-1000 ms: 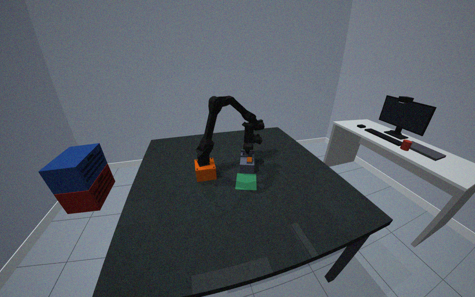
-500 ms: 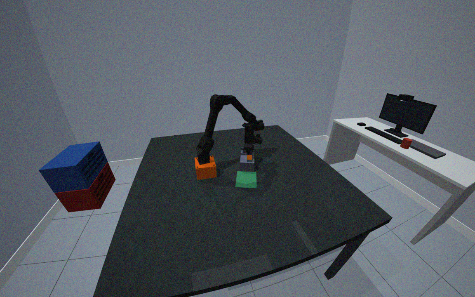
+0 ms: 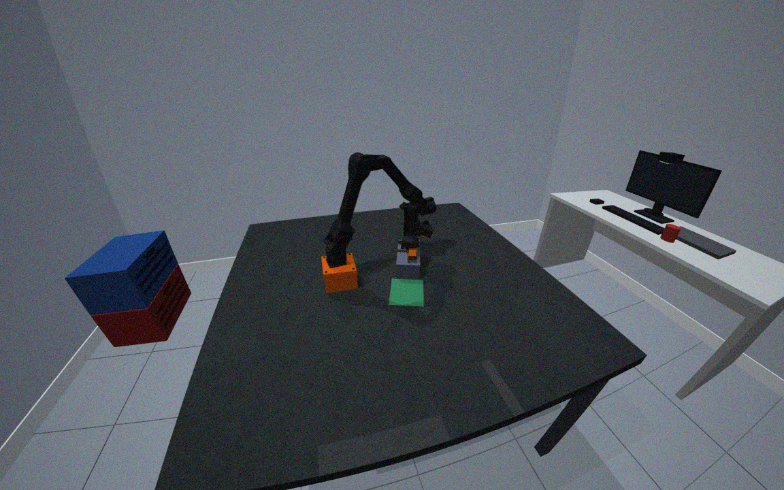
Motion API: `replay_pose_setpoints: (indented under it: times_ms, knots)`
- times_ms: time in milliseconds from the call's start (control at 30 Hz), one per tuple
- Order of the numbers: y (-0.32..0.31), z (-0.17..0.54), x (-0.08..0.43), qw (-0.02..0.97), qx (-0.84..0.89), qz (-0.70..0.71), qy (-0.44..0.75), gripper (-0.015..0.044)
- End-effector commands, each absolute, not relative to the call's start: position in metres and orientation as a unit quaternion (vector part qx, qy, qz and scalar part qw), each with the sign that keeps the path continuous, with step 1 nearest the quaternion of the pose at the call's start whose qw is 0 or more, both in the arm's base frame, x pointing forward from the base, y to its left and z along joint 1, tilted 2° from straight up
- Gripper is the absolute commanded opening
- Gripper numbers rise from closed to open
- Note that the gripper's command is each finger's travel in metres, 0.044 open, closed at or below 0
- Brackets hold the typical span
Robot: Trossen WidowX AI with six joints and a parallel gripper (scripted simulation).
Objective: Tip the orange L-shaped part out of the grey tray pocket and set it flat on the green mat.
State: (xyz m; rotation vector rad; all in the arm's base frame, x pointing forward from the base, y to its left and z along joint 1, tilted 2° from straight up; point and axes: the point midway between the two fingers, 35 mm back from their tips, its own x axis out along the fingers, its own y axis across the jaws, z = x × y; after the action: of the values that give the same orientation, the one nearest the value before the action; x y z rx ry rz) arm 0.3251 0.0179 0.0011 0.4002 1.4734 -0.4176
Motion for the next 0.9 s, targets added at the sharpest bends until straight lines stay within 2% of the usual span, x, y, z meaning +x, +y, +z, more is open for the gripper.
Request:
replay_pose_setpoints:
  times_ms: [0,733,867]
  knots:
    - [0.017,-0.002,0.324,0.701,0.177,-0.188,0.665,0.0180]
    - [0.028,0.013,0.329,0.701,0.177,-0.187,0.665,0.0180]
    - [0.026,0.044,0.329,0.702,0.177,-0.187,0.664,0.0180]
